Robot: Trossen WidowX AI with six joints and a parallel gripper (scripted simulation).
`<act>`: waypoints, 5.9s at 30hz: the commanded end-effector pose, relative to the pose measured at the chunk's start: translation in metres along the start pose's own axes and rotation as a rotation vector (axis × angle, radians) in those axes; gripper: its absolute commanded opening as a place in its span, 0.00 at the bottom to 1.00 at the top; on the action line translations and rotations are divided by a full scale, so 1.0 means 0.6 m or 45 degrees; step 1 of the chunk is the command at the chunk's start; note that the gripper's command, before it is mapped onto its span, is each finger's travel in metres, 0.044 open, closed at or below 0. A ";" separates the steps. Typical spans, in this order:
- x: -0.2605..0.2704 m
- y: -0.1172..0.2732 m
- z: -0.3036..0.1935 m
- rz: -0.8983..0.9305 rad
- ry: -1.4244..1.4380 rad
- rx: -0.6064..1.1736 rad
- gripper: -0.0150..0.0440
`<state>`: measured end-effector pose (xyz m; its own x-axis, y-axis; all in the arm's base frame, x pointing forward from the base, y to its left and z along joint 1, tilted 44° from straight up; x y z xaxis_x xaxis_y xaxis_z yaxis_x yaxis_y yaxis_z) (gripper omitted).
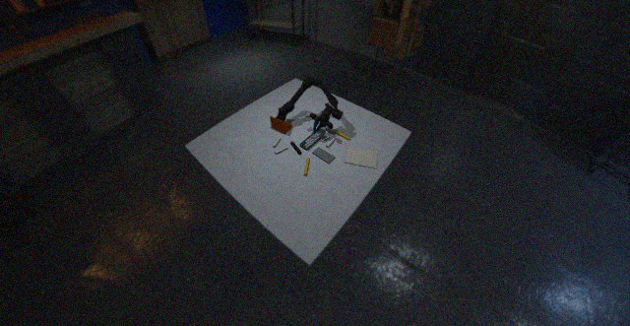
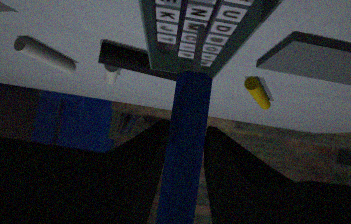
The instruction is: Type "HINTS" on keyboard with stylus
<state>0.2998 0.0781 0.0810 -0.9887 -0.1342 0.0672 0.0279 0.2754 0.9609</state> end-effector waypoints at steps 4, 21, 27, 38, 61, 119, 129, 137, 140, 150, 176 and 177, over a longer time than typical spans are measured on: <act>0.004 -0.005 0.003 0.006 -0.007 -0.003 0.39; 0.004 -0.007 0.008 0.006 -0.007 -0.004 0.39; 0.004 -0.009 0.011 0.006 -0.007 -0.004 0.39; 0.004 -0.012 0.016 0.007 -0.007 -0.004 0.39; 0.004 -0.018 0.026 0.007 -0.006 -0.004 0.39; 0.006 -0.097 -0.092 -0.001 -0.012 0.003 0.25; 0.006 -0.109 -0.073 -0.001 -0.012 0.002 0.25; 0.006 -0.114 -0.063 -0.001 -0.012 0.002 0.25; 0.006 -0.117 -0.061 -0.001 -0.012 0.002 0.34; 0.006 -0.119 -0.059 -0.001 -0.012 0.002 0.39; 0.006 -0.127 -0.045 -0.001 -0.012 0.001 0.39; 0.006 -0.127 -0.044 -0.001 -0.012 0.001 0.39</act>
<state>0.2998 0.0307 0.0171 -0.9894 -0.1316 0.0610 0.0224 0.2768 0.9607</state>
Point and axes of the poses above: the point midway between the two fingers, 35 mm back from their tips, its own y axis back along the fingers, its own x axis across the jaws, z = x × y, the point moved 1 cm from there along y, back along the fingers
